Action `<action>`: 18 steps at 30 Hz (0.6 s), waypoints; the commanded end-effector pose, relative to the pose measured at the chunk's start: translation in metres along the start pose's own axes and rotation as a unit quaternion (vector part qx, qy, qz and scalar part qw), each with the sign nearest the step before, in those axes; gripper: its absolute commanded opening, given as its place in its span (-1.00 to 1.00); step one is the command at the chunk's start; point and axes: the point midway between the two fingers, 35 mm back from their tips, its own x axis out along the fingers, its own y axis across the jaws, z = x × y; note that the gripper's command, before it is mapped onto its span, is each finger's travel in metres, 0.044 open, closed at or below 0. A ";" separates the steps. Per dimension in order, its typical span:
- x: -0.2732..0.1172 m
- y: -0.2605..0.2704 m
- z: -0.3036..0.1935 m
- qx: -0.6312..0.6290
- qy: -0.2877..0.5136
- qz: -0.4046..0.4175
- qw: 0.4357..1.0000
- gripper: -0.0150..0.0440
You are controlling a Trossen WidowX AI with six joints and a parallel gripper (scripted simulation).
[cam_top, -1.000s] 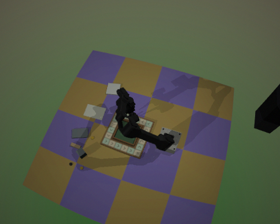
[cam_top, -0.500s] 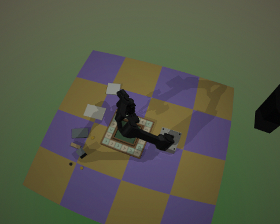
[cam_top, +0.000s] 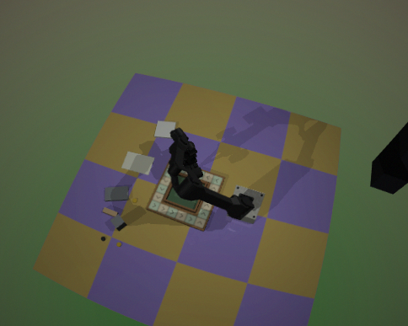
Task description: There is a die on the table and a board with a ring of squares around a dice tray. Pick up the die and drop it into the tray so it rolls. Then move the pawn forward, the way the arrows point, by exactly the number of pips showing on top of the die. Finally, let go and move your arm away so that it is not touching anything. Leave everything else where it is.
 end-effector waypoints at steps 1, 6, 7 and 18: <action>-0.025 -0.006 0.002 -0.003 0.000 -0.008 1.000 -0.49; -0.061 -0.008 0.002 -0.002 0.001 -0.010 1.000 -0.49; -0.069 -0.008 0.002 -0.002 0.001 -0.010 1.000 -0.49; -0.115 -0.002 0.000 -0.003 0.001 -0.007 1.000 -0.49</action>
